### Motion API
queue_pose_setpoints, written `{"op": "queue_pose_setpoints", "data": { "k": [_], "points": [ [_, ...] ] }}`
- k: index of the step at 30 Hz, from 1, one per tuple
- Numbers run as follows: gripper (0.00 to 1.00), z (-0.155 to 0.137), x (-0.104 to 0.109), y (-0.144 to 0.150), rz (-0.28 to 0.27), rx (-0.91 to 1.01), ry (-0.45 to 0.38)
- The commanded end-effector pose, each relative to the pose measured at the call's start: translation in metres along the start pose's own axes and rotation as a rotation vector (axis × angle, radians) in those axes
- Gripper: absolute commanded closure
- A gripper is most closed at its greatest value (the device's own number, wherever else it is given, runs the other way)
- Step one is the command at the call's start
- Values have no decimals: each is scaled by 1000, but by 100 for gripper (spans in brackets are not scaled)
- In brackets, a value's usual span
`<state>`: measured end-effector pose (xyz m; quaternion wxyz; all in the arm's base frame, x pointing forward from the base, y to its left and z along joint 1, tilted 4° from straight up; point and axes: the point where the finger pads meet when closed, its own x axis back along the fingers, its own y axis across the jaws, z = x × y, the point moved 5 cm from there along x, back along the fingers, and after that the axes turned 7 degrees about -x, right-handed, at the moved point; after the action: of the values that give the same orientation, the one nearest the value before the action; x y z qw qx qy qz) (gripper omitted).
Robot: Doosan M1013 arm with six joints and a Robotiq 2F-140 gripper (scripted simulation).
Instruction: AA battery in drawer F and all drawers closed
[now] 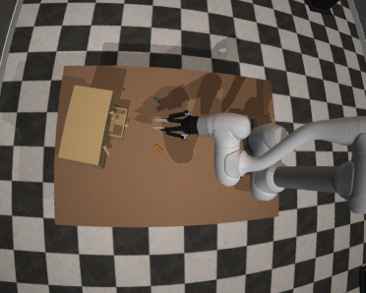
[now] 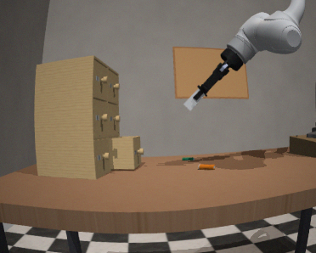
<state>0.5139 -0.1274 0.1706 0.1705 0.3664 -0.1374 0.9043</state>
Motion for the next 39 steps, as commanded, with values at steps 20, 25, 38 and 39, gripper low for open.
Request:
{"op": "queue_pose_setpoints", "data": {
  "k": [20, 25, 38, 39],
  "points": [
    [80, 21, 44, 2, -16, 7, -436],
    [80, 29, 62, 2, -40, 11, -624],
    [80, 36, 76, 2, -61, 14, -791],
    [80, 36, 76, 2, -61, 14, -793]
  ]
}}
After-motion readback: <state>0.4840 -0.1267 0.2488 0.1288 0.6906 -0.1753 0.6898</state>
